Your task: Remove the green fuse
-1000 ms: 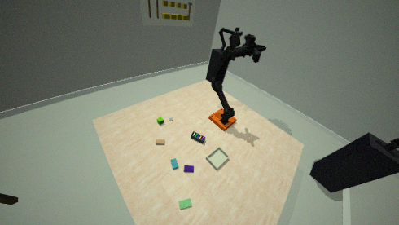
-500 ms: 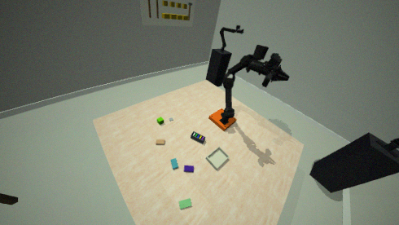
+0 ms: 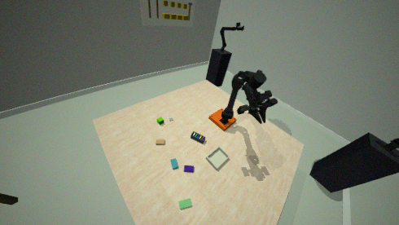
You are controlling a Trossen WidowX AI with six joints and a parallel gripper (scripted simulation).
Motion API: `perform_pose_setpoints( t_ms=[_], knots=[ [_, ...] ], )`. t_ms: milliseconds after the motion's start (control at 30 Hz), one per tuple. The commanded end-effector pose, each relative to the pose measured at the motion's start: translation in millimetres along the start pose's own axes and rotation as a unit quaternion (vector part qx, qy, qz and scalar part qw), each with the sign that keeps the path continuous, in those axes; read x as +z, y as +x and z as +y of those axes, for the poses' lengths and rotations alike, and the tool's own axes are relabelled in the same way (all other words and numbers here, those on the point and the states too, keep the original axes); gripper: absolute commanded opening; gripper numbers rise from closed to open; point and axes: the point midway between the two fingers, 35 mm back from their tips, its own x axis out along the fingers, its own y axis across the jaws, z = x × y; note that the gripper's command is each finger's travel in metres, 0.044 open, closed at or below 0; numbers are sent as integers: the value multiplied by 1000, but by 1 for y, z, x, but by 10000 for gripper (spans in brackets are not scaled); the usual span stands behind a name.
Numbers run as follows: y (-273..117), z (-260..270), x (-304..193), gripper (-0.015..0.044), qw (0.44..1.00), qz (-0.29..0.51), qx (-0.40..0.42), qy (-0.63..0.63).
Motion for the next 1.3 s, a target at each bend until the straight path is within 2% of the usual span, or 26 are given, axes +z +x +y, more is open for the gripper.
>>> perform_pose_setpoints(
  t_ms=[0,267,600,767,1267],
  knots=[
    [23,-68,-26,63,994,58,-89,17],
    [27,-184,-93,63,958,179,-216,54],
    [-19,-289,-212,63,877,356,-295,130],
    [-52,-309,-276,63,831,443,-290,169],
    [-53,-316,-282,63,828,448,-289,171]
  ],
)
